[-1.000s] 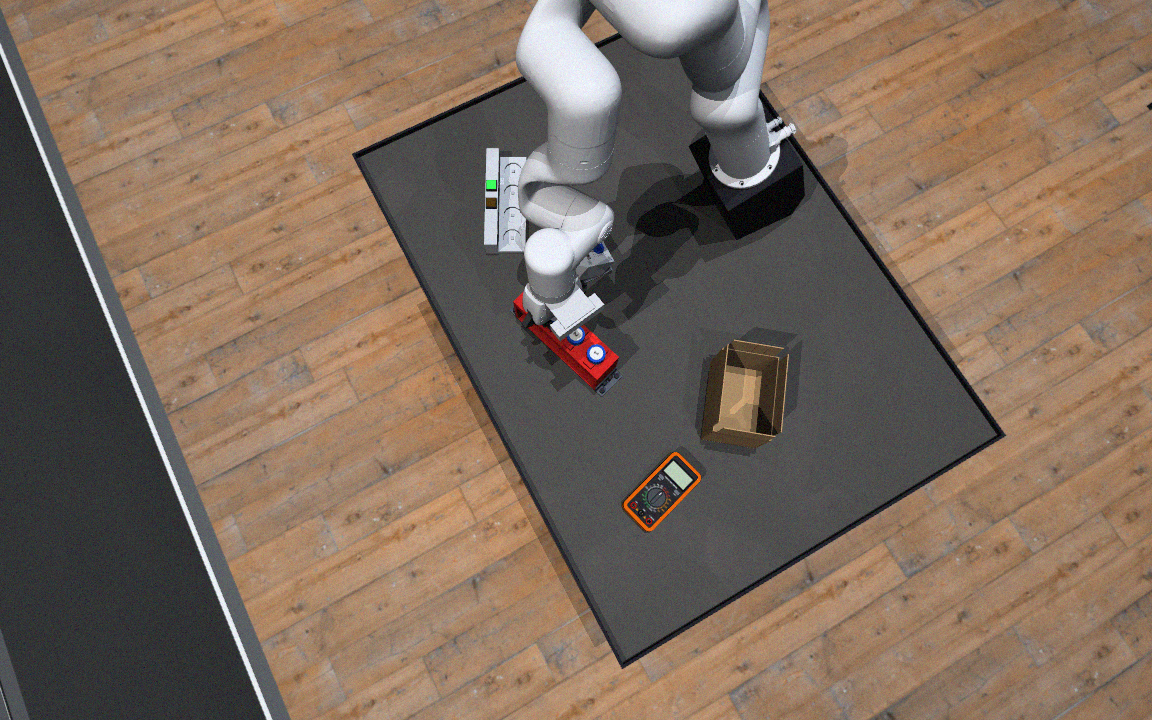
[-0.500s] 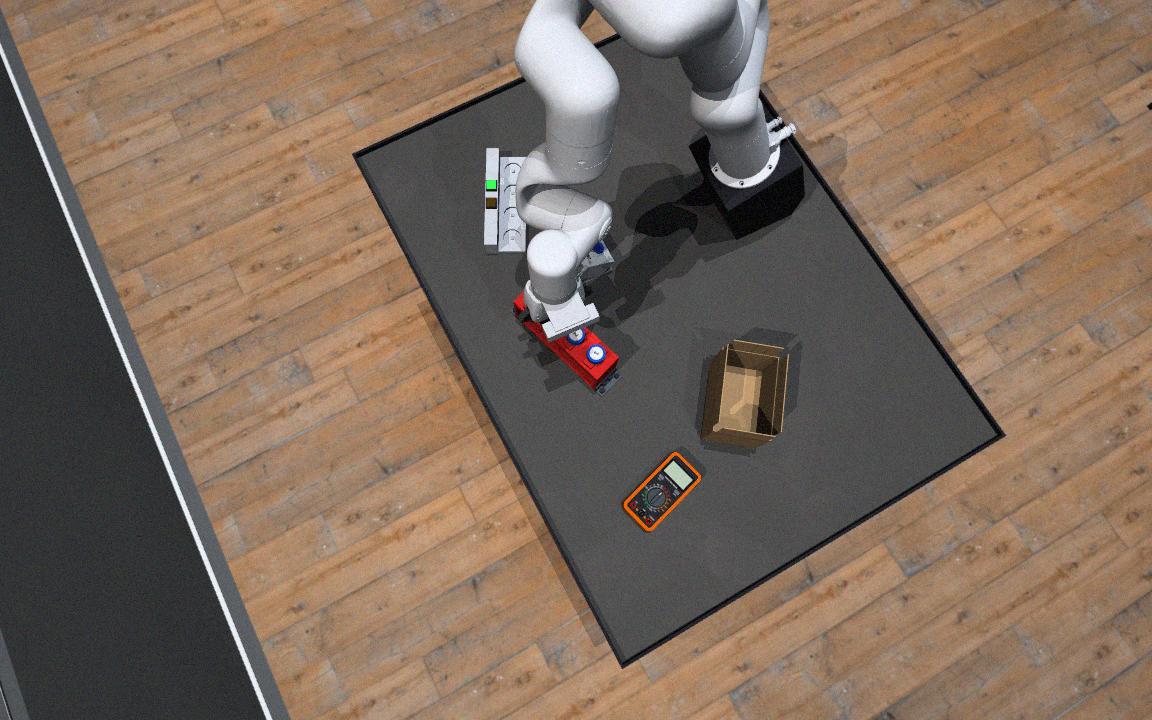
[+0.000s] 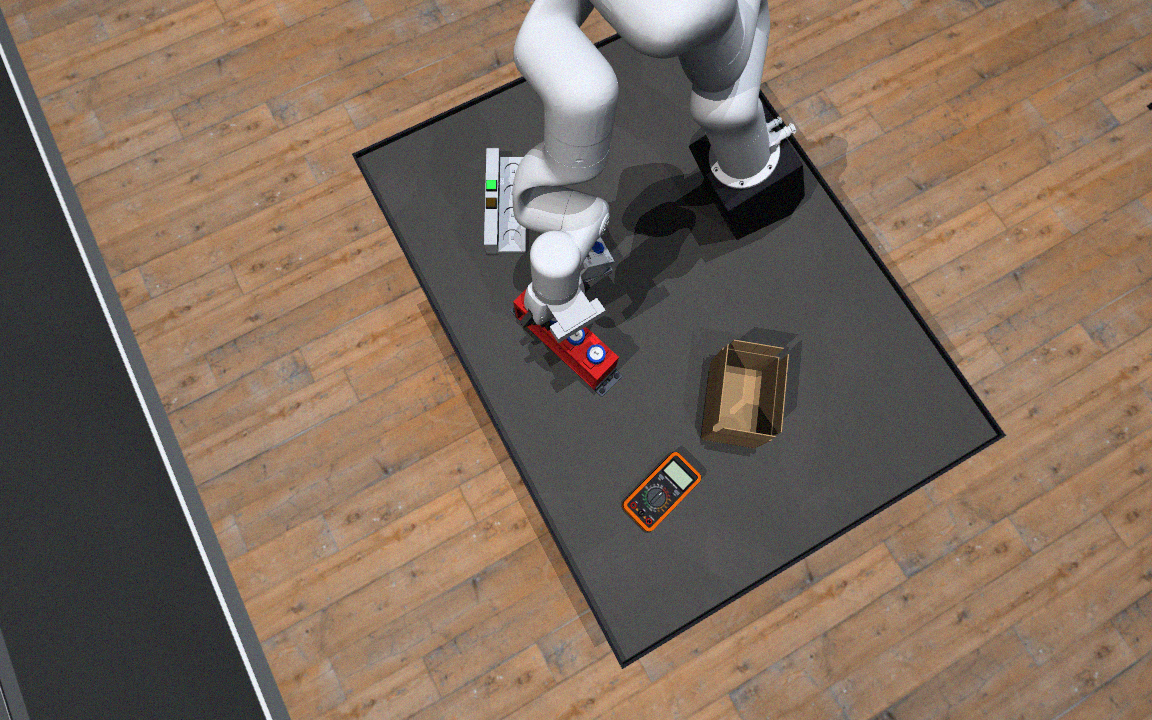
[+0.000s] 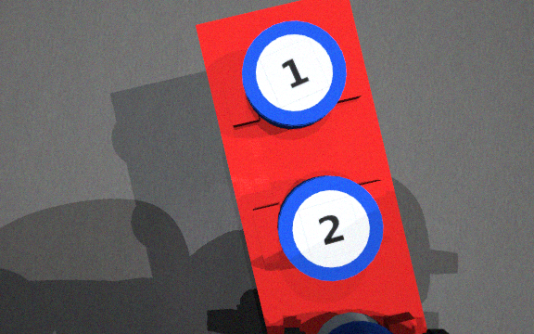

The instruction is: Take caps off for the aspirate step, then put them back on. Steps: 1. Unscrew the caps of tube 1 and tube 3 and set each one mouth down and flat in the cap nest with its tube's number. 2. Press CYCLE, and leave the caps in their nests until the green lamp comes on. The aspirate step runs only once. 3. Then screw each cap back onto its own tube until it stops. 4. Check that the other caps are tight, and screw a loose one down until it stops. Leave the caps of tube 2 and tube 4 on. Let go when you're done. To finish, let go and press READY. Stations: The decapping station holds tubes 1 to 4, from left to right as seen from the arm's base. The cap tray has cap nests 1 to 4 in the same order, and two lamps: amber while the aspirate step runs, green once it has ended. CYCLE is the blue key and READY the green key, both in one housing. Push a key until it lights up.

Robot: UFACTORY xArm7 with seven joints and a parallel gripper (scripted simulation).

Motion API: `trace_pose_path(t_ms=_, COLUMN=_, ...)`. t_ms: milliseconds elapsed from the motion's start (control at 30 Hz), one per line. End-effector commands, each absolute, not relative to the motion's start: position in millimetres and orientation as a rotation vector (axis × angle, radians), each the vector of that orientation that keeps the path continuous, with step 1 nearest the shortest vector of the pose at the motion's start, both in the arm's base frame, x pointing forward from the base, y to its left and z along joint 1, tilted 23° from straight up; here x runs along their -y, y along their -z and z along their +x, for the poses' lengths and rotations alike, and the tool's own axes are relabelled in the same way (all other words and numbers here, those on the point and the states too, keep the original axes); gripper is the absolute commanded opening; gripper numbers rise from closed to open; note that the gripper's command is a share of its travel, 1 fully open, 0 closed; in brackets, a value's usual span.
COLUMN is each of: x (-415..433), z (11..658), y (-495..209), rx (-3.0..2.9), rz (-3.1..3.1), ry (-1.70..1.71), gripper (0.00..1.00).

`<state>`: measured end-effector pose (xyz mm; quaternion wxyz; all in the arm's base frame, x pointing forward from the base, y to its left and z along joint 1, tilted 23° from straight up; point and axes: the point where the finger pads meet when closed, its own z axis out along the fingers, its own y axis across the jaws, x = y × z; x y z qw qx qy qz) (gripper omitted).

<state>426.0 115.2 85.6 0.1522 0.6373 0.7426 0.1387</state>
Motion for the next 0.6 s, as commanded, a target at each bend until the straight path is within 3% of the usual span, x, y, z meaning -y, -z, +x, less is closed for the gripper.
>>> trace_pose_path(t_ms=0, x=-115.4, z=426.8, y=-86.6, rx=-2.268, rz=1.637, ry=-0.363, gripper=0.46)
trace_pose_path(t_ms=567, x=-115.3, z=426.7, y=-86.8, rx=-2.550, rz=1.055, ry=-0.244, gripper=0.46)
